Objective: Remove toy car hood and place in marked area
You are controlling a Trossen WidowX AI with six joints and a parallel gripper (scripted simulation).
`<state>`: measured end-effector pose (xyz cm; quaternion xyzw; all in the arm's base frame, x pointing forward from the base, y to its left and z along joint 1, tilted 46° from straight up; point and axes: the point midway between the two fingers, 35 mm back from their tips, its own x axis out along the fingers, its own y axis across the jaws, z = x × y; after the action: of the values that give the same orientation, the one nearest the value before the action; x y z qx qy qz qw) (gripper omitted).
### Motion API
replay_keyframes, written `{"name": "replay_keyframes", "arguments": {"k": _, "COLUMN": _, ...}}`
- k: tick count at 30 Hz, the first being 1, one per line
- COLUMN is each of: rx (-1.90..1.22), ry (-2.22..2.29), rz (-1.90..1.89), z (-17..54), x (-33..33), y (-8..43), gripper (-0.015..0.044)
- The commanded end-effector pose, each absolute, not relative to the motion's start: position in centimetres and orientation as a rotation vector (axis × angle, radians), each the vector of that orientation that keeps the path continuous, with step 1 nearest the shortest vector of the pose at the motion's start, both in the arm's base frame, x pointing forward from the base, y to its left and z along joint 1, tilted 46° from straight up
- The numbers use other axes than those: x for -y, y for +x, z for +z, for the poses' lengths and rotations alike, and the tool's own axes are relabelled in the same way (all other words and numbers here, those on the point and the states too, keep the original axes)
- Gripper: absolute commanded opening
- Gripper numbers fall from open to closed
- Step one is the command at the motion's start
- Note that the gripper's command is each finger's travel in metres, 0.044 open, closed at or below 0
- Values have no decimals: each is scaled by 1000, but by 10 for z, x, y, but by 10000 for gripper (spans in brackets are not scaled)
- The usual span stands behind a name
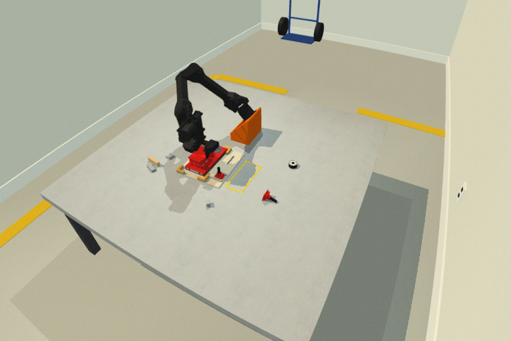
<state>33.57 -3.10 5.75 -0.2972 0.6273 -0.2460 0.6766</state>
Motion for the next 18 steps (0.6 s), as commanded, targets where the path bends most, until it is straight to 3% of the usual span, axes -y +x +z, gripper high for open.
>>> {"name": "replay_keyframes", "arguments": {"k": 1, "rx": -1407, "ry": -658, "rz": -552, "z": 62, "x": 25, "y": 336, "gripper": 0}}
{"name": "replay_keyframes", "arguments": {"k": 12, "rx": -1407, "ry": -658, "rz": -551, "z": 90, "x": -3, "y": 332, "gripper": 0}}
{"name": "replay_keyframes", "arguments": {"k": 18, "rx": -1408, "ry": -661, "rz": -540, "z": 69, "x": -15, "y": 335, "gripper": 0}}
